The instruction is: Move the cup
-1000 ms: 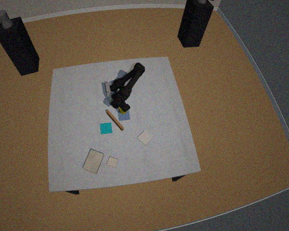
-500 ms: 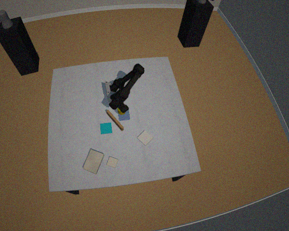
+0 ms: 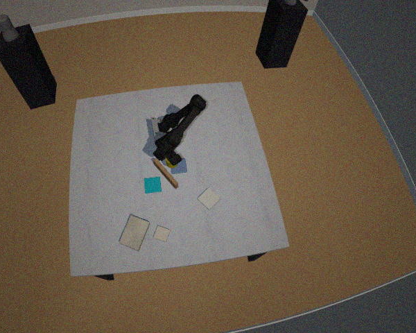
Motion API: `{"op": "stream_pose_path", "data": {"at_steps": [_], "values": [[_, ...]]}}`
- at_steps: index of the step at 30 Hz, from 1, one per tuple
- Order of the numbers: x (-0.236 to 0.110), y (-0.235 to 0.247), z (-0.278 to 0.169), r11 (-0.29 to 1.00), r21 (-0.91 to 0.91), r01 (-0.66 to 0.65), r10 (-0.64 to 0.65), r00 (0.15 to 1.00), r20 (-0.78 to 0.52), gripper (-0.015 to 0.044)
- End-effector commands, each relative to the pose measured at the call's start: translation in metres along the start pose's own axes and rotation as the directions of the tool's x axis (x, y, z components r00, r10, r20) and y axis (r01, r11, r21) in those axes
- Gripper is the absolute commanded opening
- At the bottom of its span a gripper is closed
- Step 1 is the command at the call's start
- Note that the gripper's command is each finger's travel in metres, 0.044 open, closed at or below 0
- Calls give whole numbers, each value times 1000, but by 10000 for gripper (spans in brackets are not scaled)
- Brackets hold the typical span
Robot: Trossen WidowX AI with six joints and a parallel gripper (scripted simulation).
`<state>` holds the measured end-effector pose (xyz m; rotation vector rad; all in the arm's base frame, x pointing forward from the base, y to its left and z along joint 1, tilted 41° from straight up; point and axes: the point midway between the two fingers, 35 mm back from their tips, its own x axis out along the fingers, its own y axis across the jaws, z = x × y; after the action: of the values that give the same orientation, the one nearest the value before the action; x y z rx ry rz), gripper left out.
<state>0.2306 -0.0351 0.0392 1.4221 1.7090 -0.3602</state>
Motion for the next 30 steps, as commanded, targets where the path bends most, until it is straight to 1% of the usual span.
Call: {"op": "stream_pose_path", "data": {"at_steps": [1, 30], "values": [[-1, 1, 7, 1000, -6, 2, -2, 1000, 6, 0], [-3, 4, 61, 1000, -8, 2, -2, 1000, 9, 0]]}}
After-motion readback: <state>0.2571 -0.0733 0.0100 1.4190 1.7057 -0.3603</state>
